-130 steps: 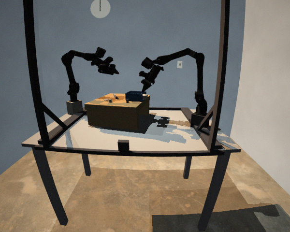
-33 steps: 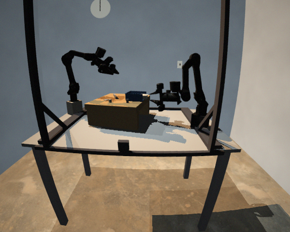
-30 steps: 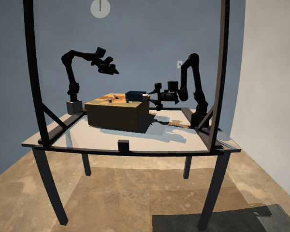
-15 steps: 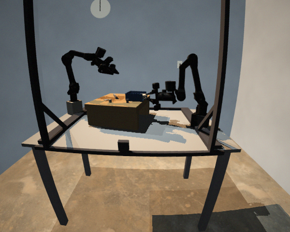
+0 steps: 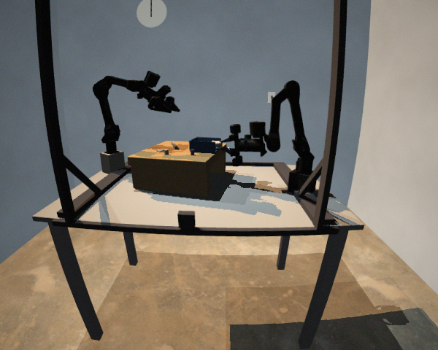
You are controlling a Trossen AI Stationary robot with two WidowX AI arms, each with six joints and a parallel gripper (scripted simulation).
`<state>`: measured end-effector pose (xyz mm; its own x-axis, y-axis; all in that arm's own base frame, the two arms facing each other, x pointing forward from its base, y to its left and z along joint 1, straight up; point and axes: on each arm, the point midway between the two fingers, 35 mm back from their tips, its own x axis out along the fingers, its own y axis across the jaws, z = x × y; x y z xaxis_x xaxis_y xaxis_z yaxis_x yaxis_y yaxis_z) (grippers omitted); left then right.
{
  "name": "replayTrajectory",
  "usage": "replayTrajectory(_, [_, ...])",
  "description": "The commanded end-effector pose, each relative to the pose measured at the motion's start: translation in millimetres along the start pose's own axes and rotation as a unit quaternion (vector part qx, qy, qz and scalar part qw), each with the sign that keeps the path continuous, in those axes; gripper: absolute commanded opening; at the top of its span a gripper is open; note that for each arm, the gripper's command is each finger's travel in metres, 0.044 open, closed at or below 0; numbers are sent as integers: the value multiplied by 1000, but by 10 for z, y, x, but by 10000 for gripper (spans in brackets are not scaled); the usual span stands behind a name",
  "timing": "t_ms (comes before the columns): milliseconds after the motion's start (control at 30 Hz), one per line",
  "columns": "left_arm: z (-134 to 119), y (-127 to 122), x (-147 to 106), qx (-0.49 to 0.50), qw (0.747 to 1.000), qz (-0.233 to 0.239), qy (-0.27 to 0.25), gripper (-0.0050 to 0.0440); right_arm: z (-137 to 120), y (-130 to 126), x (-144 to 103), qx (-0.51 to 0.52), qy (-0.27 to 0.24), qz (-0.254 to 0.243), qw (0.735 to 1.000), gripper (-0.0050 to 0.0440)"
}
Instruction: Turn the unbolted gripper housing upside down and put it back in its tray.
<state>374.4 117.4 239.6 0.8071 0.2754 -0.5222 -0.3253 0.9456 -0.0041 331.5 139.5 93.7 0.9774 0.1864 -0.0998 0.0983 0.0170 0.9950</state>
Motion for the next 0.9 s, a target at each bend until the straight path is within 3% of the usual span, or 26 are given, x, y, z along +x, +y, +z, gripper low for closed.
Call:
replayTrajectory(0, [75,-2,-49,3,1000,-1,-12,435,-6,68,10,2,0,7,1000,113])
replayTrajectory(867, [75,-2,-49,3,1000,-1,-12,435,-16,291,14,3,0,7,1000,113])
